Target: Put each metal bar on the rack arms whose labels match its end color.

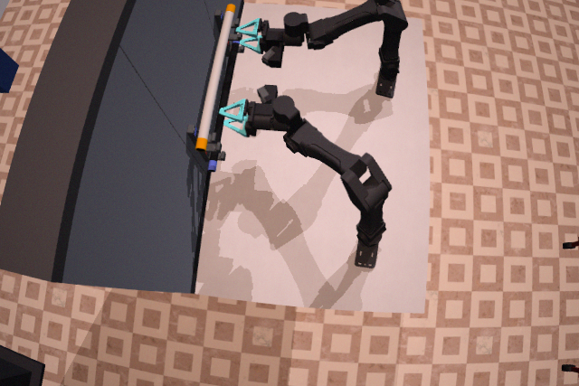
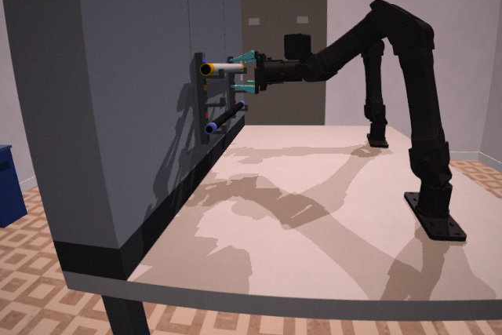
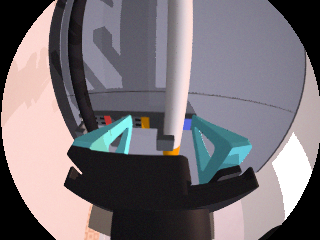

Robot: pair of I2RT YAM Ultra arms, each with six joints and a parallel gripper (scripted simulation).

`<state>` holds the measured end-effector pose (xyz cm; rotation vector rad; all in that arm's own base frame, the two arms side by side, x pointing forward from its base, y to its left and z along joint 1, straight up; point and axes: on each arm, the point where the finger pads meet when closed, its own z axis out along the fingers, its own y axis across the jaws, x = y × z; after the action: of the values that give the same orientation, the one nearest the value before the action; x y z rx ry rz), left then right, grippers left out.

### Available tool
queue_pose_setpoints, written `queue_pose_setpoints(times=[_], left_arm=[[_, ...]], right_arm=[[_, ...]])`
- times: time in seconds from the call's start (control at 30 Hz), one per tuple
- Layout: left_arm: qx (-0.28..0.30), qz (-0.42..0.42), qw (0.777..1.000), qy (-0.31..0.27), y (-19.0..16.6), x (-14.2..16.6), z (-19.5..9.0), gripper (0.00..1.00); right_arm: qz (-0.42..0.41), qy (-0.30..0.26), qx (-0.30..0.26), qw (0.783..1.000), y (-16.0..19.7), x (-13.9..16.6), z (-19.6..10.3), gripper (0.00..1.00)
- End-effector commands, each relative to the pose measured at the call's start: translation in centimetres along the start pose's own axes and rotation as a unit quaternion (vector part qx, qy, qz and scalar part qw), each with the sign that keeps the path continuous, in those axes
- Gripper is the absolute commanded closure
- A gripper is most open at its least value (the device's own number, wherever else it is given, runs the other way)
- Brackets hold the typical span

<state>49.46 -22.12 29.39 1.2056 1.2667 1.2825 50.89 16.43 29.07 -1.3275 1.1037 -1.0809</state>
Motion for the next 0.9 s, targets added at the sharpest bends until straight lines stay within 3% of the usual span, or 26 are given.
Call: queue_pose_setpoints(times=[0.0, 0.87], left_arm=[[-0.010, -0.014, 1.000, 0.000, 1.4, 0.2, 0.8, 0.25], [-0.010, -0.014, 1.000, 0.000, 1.5, 0.2, 3.8, 0.25]], right_arm=[[0.005, -0.001, 0.017, 1.000, -1.8, 0.2, 0.8, 0.26], [0.006, -0.001, 0.017, 1.000, -1.9, 0.2, 3.7, 0.26]])
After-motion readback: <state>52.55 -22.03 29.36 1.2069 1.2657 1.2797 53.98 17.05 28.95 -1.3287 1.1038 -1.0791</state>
